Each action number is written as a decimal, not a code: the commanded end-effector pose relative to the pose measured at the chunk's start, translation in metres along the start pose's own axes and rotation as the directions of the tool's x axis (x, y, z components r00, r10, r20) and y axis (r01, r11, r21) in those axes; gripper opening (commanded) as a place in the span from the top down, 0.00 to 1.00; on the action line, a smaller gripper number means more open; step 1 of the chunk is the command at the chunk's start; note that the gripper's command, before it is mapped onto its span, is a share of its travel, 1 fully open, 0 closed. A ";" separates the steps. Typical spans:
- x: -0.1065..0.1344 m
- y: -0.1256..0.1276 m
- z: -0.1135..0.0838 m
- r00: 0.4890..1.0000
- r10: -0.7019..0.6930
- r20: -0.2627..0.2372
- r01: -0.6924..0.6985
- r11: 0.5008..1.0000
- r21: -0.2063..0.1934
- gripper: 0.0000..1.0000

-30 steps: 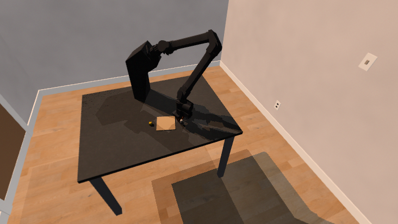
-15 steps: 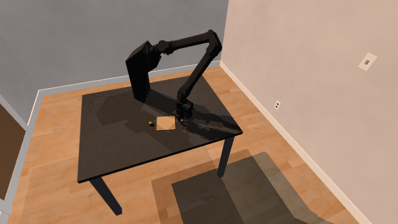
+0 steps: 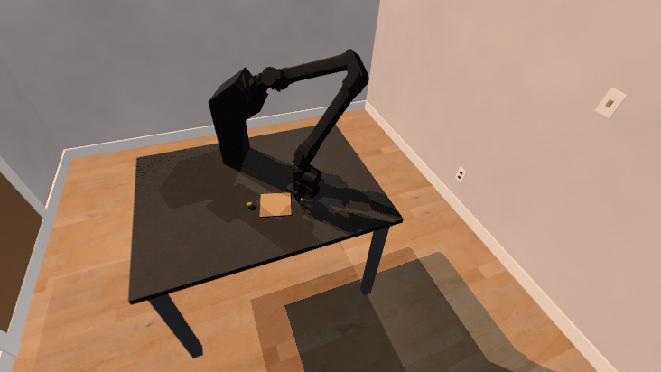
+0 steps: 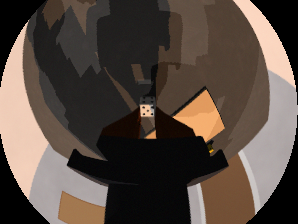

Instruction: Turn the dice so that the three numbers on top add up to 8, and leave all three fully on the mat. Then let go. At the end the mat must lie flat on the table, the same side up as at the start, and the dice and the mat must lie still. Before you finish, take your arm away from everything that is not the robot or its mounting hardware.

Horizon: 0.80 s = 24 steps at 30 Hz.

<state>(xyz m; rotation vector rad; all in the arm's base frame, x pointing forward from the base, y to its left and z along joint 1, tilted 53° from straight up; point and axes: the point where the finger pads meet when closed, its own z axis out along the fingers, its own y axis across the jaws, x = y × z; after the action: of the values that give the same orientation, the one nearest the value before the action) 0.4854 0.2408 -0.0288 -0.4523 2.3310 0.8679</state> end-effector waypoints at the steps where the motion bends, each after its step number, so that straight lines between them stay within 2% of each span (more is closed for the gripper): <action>1: -0.003 0.009 0.005 1.000 -0.012 0.005 0.012 1.000 -0.011 0.85; 12: -0.004 0.010 0.002 1.000 -0.015 0.007 0.015 1.000 -0.011 0.85; 14: 0.003 0.013 -0.006 1.000 -0.018 -0.009 0.018 1.000 -0.012 0.85; 16: -0.002 -0.002 -0.021 1.000 -0.001 0.008 0.001 1.000 0.008 0.85; 24: -0.003 -0.002 -0.075 1.000 -0.004 0.011 0.004 1.000 0.007 0.85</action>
<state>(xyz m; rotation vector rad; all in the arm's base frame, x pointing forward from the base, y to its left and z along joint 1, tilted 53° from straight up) 0.4591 0.2168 0.0053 -0.4647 2.3259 0.8902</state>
